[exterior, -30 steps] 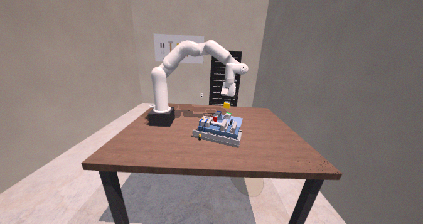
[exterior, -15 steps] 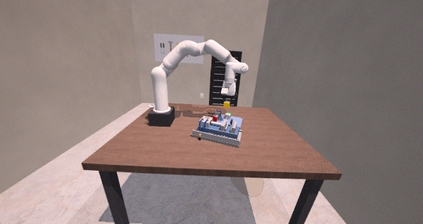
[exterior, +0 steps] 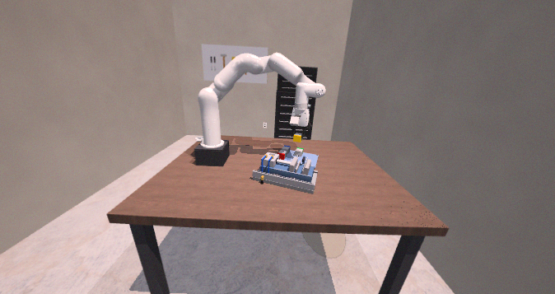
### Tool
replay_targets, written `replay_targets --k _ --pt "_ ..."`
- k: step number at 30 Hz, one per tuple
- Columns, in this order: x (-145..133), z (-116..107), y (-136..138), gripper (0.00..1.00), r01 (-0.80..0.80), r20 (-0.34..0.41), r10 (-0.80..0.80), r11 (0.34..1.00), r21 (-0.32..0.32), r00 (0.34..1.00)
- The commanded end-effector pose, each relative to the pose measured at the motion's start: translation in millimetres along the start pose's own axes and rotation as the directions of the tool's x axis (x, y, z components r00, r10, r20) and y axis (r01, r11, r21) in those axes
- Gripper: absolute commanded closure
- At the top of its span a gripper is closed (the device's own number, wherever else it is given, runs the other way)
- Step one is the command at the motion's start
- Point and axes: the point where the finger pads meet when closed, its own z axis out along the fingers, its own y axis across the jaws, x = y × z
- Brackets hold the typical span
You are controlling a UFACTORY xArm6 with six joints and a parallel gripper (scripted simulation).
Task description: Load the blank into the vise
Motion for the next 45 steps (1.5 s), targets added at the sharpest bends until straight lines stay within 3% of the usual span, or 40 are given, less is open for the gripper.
replay_targets --k 1,45 --pt "-0.5 -1.6 -1.1 1.0 0.0 0.002 0.0 1.0 0.004 1.0" --pt "-0.5 4.8 -1.2 1.0 0.007 0.002 -0.007 1.0 0.004 1.0"
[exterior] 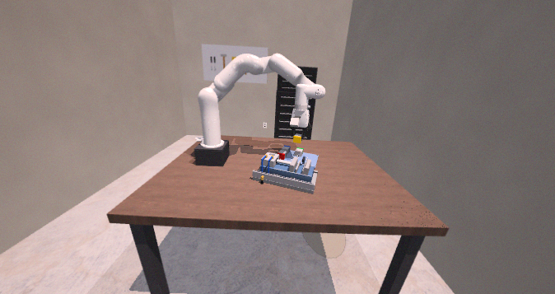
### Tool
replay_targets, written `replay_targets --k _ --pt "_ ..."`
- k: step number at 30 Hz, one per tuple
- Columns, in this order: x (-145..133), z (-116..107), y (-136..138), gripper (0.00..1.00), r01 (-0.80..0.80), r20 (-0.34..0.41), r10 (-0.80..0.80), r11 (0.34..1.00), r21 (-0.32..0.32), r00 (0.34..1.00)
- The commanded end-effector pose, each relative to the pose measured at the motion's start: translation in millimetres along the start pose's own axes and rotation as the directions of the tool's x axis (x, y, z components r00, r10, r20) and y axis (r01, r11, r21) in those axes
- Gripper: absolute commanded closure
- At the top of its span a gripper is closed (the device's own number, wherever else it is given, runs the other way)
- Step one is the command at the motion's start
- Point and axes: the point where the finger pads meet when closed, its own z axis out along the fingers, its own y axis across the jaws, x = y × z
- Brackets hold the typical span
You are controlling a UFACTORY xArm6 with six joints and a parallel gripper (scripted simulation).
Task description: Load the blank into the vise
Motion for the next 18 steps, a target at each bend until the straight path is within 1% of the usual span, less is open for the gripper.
replay_targets --k 1,8,18 --pt "0 -1 -1 1.0 0.004 0.002 -0.004 1.0 0.004 1.0" --pt "0 -1 -1 1.0 0.004 0.002 -0.004 1.0 0.004 1.0" --pt "47 1 -16 1.0 0.004 0.002 -0.004 1.0 0.004 1.0"
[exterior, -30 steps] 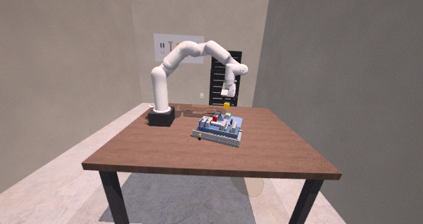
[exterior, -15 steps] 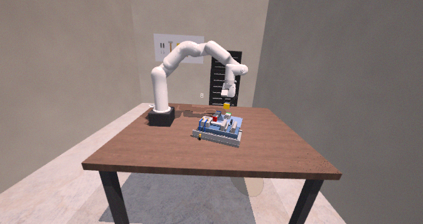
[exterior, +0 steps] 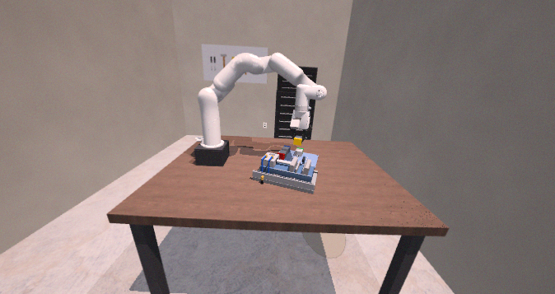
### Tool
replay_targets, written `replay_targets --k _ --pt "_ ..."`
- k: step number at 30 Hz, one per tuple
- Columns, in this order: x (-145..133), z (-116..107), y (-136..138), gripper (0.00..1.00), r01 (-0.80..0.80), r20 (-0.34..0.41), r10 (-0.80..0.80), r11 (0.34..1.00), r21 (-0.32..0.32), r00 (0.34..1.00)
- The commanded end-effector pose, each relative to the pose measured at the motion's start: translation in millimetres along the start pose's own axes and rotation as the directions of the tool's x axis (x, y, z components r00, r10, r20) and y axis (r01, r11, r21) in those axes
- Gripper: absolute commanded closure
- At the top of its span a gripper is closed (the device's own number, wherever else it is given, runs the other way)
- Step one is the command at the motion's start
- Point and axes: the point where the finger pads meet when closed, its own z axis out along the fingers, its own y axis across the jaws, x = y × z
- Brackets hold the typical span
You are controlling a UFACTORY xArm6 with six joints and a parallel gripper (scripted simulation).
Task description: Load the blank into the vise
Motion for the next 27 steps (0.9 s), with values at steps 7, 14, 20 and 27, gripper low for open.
replay_targets --k 7,14,20,27 --pt "18 -1 -7 1.0 0.001 0.002 -0.001 1.0 0.004 1.0" --pt "50 0 -16 1.0 0.001 0.002 -0.001 1.0 0.004 1.0" --pt "65 1 -21 1.0 0.001 0.002 -0.001 1.0 0.004 1.0" --pt "78 1 -25 1.0 0.0 0.002 0.0 1.0 0.004 1.0"
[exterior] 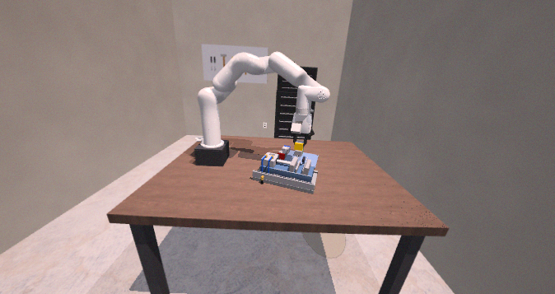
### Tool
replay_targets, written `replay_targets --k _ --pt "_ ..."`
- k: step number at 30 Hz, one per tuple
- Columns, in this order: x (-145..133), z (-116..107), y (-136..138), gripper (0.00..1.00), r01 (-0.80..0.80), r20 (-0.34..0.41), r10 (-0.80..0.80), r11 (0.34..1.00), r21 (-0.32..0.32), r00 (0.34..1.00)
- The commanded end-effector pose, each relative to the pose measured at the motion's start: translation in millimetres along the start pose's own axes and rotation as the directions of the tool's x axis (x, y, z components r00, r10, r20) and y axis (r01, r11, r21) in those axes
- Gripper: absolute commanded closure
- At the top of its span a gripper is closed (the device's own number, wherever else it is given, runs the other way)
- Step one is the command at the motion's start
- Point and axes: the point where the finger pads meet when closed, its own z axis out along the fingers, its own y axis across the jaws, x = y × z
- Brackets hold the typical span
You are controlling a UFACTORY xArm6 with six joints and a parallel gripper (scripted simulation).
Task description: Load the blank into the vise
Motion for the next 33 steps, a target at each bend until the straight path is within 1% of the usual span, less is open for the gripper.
replay_targets --k 1,7,14,24,33 --pt "17 -1 -6 1.0 -0.002 0.0 0.002 1.0 0.004 1.0" --pt "46 0 -15 1.0 -0.001 0.0 0.001 1.0 0.004 1.0" --pt "46 0 -15 1.0 -0.001 0.0 0.001 1.0 0.004 1.0" --pt "102 2 -32 1.0 -0.001 0.0 0.001 1.0 0.004 1.0" --pt "105 2 -32 1.0 -0.002 0.0 0.002 1.0 0.005 1.0"
